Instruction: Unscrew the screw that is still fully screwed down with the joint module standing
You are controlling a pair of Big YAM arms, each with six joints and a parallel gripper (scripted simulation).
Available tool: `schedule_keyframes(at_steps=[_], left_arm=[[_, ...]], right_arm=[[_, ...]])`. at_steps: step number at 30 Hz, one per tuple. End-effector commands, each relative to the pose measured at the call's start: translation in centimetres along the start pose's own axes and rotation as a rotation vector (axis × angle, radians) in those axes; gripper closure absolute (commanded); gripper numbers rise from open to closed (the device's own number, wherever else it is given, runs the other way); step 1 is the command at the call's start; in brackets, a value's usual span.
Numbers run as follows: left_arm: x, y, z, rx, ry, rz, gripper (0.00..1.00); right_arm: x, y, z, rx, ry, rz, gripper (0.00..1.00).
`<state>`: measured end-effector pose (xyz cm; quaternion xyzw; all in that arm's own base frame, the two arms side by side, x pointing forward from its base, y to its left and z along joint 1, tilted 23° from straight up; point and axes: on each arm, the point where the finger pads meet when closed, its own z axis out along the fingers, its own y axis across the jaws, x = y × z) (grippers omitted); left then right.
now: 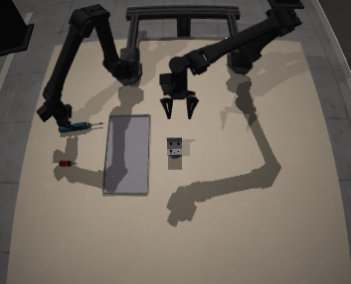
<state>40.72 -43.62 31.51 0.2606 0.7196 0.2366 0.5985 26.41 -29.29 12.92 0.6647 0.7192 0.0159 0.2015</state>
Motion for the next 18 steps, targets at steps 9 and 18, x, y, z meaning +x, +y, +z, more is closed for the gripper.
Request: schedule_keyframes(at_steps=[9,18], left_arm=[[-2.0,1.0,-0.2,-0.008,-0.024,-0.046,0.14],[-2.0,1.0,-0.2,-0.008,-0.024,-0.046,0.14]], right_arm=[[-0.9,0.7,-0.8,-0.015,-0.019,-0.005,0.35],[1.0,2.2,-0.6,-0.036,-0.046,-0.115,0.35]])
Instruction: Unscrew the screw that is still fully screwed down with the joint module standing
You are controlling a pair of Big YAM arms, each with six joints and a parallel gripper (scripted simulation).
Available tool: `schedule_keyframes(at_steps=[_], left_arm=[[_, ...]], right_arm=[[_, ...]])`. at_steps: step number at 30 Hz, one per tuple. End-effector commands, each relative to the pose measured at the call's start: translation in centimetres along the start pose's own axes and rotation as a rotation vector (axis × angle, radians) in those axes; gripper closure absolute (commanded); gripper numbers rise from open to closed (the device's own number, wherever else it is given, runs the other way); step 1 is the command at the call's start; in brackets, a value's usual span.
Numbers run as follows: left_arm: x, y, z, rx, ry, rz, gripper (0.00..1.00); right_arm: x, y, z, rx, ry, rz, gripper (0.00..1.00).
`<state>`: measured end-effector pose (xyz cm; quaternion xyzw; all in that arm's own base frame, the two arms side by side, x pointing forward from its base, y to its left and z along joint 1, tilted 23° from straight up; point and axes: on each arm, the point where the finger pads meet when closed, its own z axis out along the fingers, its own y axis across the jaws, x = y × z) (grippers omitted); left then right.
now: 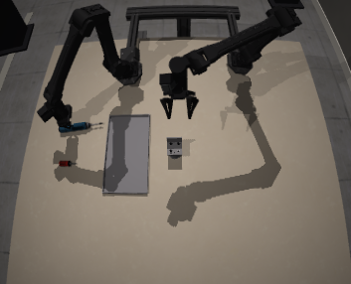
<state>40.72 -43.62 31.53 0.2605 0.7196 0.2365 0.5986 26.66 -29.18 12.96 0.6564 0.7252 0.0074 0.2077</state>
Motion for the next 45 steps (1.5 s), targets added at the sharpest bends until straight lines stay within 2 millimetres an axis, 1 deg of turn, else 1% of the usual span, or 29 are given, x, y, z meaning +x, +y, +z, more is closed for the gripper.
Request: schedule_keyframes(at_steps=[1,4,7,9,11,12,14,15,21,24,26,28,29,31,32,38,39,41,43,45], left_arm=[[-2.0,0.9,-0.2,-0.008,-0.023,-0.045,0.14],[-2.0,0.9,-0.2,-0.008,-0.023,-0.045,0.14],[-2.0,0.9,-0.2,-0.008,-0.023,-0.045,0.14],[-2.0,0.9,-0.2,-0.008,-0.023,-0.045,0.14],[-2.0,0.9,-0.2,-0.008,-0.023,-0.045,0.14],[-2.0,0.9,-0.2,-0.008,-0.023,-0.045,0.14],[-2.0,0.9,-0.2,-0.008,-0.023,-0.045,0.14],[-2.0,0.9,-0.2,-0.008,-0.023,-0.045,0.14],[-2.0,0.9,-0.2,-0.008,-0.023,-0.045,0.14],[-2.0,0.9,-0.2,-0.008,-0.023,-0.045,0.14],[-2.0,0.9,-0.2,-0.008,-0.023,-0.045,0.14],[-2.0,0.9,-0.2,-0.008,-0.023,-0.045,0.14],[-2.0,0.9,-0.2,-0.008,-0.023,-0.045,0.14],[-2.0,0.9,-0.2,-0.008,-0.023,-0.045,0.14],[-2.0,0.9,-0.2,-0.008,-0.023,-0.045,0.14],[-2.0,0.9,-0.2,-0.008,-0.023,-0.045,0.14],[-2.0,0.9,-0.2,-0.008,-0.023,-0.045,0.14],[-2.0,0.9,-0.2,-0.008,-0.023,-0.045,0.14],[-2.0,0.9,-0.2,-0.008,-0.023,-0.045,0.14],[-2.0,0.9,-0.2,-0.008,-0.023,-0.045,0.14]], right_arm=[[1.2,2.5,-0.6,-0.043,-0.036,-0.12,0.35],[2.4,4.0,-0.5,-0.061,-0.059,-0.208,0.35],[3.8,5.3,0.7,-0.059,-0.058,-0.296,0.35],[4.5,6.4,0.6,-0.073,-0.077,-0.355,0.35],[4.5,6.4,0.6,-0.073,-0.077,-0.355,0.35],[3.7,5.9,0.5,-0.067,-0.086,-0.334,0.35],[3.7,5.9,0.5,-0.067,-0.086,-0.334,0.35],[4.7,7.1,-0.4,-0.097,-0.107,-0.381,0.35],[7.6,9.8,-0.7,-0.141,-0.158,-0.546,0.35],[9.4,10.9,0.2,-0.144,-0.161,-0.632,0.35],[10.3,11.8,0.0,-0.16,-0.18,-0.687,0.35],[10.3,11.8,0.0,-0.16,-0.179,-0.687,0.35],[9.4,11.4,0.0,-0.151,-0.187,-0.666,0.35],[9.4,11.4,0.0,-0.151,-0.187,-0.666,0.35],[10.6,12.5,-1.1,-0.186,-0.211,-0.708,0.35],[13.9,14.6,-2.0,-0.239,-0.268,-0.857,0.35],[14.5,14.9,-2.1,-0.247,-0.277,-0.882,0.35],[15.9,15.4,-1.4,-0.247,-0.277,-0.938,0.35],[17.0,16.1,-1.7,-0.264,-0.296,-0.989,0.35],[17.0,16.1,-1.7,-0.264,-0.296,-0.989,0.35]])
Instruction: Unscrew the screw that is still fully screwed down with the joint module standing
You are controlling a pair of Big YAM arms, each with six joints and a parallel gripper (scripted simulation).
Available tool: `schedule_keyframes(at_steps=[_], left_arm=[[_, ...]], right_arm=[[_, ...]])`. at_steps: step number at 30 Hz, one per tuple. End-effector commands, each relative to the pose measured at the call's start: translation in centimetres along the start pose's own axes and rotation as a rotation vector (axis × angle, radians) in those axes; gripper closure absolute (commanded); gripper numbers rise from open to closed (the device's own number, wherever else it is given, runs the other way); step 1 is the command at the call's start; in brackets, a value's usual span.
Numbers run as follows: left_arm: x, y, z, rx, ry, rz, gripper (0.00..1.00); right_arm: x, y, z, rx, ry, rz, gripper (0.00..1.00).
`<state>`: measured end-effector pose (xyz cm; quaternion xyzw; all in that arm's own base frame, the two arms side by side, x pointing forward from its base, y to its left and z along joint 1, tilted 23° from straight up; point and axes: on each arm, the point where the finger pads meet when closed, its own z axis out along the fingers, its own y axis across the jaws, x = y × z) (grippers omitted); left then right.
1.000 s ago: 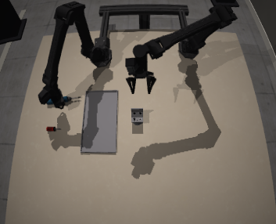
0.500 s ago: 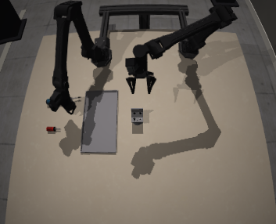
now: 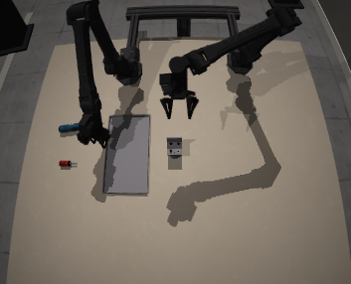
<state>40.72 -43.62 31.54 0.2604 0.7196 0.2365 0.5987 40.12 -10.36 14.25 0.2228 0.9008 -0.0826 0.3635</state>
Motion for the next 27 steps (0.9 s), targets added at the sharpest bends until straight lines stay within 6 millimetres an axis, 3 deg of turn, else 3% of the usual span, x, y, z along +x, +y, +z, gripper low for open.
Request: schedule_keyframes(at_steps=[1,3,4,15,20,21,27], left_arm=[[-2.0,0.9,-0.2,-0.008,-0.023,-0.045,0.14],[-2.0,0.9,-0.2,-0.008,-0.023,-0.045,0.14],[-2.0,0.9,-0.2,-0.008,-0.023,-0.045,0.14],[-2.0,0.9,-0.2,-0.008,-0.023,-0.045,0.14],[-2.0,0.9,-0.2,-0.008,-0.023,-0.045,0.14],[-2.0,0.9,-0.2,-0.008,-0.023,-0.045,0.14],[-2.0,0.9,-0.2,-0.008,-0.023,-0.045,0.14]], right_arm=[[-0.3,-0.7,0.4,0.015,-0.014,-0.034,0.35],[-0.3,-0.7,0.4,0.015,-0.014,-0.034,0.35],[-0.7,0.9,-0.7,-0.015,-0.052,-0.068,0.35],[1.0,8.0,-2.2,-0.095,-0.157,-0.323,0.35],[0.7,7.1,-1.9,-0.076,-0.155,-0.306,0.35],[0.5,8.6,-3.3,-0.108,-0.193,-0.333,0.35],[1.7,12.0,-5.2,-0.155,-0.271,-0.449,0.35]])
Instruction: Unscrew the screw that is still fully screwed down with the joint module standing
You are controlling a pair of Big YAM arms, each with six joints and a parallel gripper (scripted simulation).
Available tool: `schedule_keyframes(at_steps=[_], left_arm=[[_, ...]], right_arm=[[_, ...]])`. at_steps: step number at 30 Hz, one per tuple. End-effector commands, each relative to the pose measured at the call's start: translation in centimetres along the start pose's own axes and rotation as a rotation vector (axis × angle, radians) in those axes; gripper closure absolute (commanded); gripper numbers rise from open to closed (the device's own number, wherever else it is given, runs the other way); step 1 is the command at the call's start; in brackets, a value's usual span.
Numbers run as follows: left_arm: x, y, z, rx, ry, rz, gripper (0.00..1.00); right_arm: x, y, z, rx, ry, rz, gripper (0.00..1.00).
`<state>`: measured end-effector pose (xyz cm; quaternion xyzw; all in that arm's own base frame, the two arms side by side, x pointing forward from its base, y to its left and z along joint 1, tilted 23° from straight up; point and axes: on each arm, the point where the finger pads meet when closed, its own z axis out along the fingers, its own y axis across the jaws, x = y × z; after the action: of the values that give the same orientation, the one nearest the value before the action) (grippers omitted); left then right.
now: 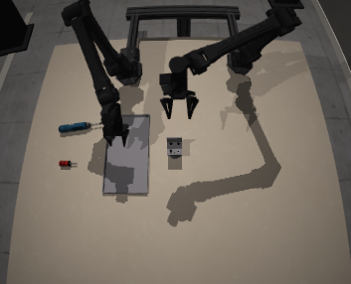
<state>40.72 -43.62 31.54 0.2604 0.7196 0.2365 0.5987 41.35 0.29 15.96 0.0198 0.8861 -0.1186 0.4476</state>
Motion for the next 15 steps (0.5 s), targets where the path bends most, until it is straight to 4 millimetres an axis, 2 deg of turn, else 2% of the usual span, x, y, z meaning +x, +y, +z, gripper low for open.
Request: schedule_keyframes(at_steps=[1,5,7,8,10,11,15], left_arm=[[-2.0,0.9,-0.2,-0.008,-0.023,-0.045,0.14],[-2.0,0.9,-0.2,-0.008,-0.023,-0.045,0.14],[-2.0,0.9,-0.2,-0.008,-0.023,-0.045,0.14],[-2.0,0.9,-0.2,-0.008,-0.023,-0.045,0.14],[-2.0,0.9,-0.2,-0.008,-0.023,-0.045,0.14],[-2.0,0.9,-0.2,-0.008,-0.023,-0.045,0.14],[-2.0,0.9,-0.2,-0.008,-0.023,-0.045,0.14]], right_arm=[[-1.1,2.6,-1.3,-0.04,-0.072,-0.094,0.35],[-0.9,5.3,-1.8,-0.07,-0.105,-0.18,0.35],[-0.8,5.3,-1.8,-0.07,-0.105,-0.181,0.35],[-0.8,4.3,-1.4,-0.05,-0.098,-0.167,0.35],[-0.8,4.3,-1.4,-0.05,-0.098,-0.167,0.35],[-1.5,5.6,-2.7,-0.077,-0.139,-0.187,0.35],[-1.5,7.8,-4.2,-0.104,-0.195,-0.252,0.35]])
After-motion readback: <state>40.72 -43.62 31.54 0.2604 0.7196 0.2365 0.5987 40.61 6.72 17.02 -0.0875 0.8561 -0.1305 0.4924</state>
